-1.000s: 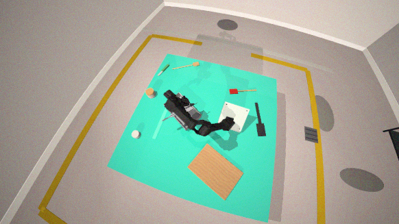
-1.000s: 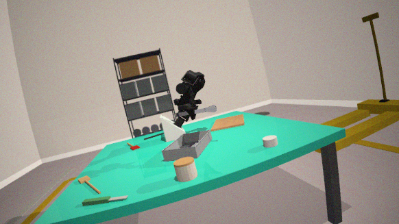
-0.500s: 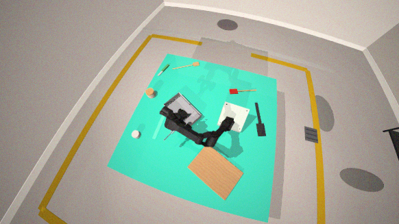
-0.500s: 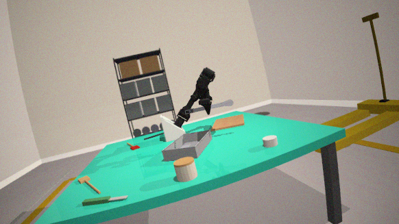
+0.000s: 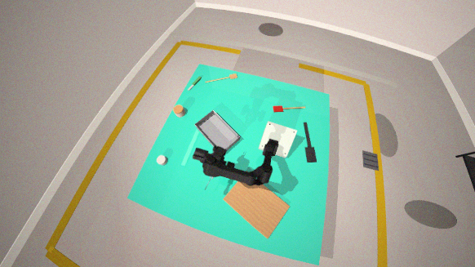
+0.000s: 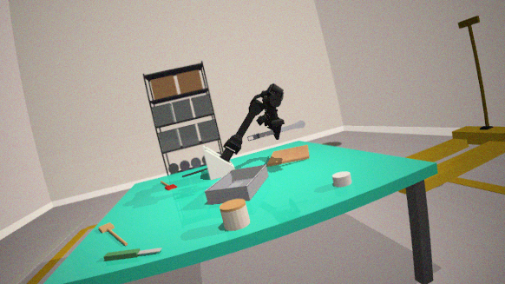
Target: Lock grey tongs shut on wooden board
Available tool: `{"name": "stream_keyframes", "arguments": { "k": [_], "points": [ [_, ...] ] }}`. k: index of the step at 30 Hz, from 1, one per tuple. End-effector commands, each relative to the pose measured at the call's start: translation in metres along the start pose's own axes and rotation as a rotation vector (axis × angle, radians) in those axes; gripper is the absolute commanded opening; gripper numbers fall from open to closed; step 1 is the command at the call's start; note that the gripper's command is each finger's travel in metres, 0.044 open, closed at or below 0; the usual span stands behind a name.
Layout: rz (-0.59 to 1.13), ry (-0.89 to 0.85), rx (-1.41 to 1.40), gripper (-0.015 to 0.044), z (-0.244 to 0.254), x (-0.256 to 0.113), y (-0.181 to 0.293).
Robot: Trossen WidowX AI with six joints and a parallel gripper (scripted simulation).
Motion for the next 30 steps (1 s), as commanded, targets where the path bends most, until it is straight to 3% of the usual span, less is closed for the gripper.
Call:
{"name": "stream_keyframes", "arguments": {
  "k": [1, 30],
  "points": [
    [0.01, -0.003, -0.049, -0.015, -0.011, -0.002, 0.013],
    [-0.124, 0.118, -0.346, -0.015, -0.065, 0.035, 0.097]
  ]
}}
Point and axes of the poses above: the point midway between the two fingers, 35 mm back from their tips, its own x axis out along the fingers, its own z axis across the jaws, y = z × x, the point moved 8 cm from there along -x, back along the fingers, and after that the axes turned 14 degrees about -x, right-handed, at the moved point
